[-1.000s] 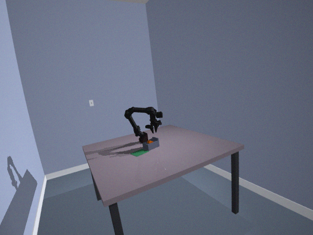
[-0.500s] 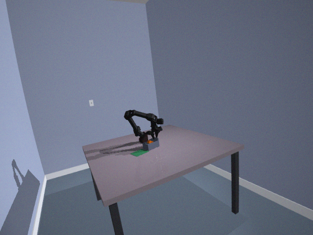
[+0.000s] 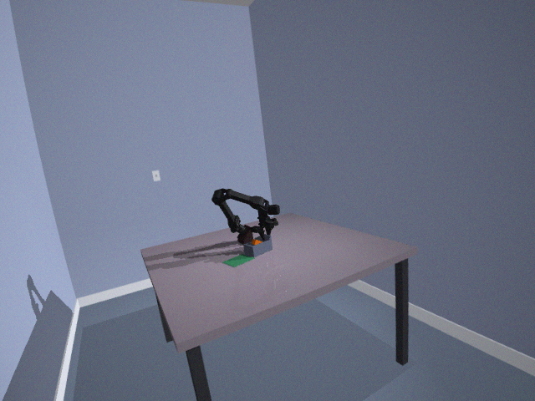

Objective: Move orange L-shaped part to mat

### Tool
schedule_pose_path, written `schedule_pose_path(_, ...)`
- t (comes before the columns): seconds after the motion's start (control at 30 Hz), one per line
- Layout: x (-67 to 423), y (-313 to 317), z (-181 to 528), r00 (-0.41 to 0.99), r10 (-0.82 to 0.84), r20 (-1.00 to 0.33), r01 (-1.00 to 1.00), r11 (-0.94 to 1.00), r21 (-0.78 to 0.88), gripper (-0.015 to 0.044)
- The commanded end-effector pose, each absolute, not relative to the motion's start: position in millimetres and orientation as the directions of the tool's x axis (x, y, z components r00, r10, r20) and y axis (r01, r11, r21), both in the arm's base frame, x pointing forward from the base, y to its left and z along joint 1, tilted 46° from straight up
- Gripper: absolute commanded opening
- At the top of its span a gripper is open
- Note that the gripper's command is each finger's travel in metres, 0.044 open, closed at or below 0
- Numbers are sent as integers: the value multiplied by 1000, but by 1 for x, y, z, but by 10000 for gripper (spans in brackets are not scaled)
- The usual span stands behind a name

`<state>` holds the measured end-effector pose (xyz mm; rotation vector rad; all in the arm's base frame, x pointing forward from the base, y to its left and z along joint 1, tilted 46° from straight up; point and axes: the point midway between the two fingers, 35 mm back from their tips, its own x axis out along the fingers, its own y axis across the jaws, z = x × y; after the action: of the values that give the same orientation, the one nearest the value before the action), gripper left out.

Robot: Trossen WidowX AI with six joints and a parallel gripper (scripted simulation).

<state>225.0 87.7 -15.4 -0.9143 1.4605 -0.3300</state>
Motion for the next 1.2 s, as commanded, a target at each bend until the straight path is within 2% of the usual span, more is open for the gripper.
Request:
schedule_pose_path(0.0, 225, 81, -20, 138, -703, -698, -335, 630, -701, 180)
schedule_pose_path(1.17, 227, 73, -32, 141, -697, -703, -331, 636, -697, 180)
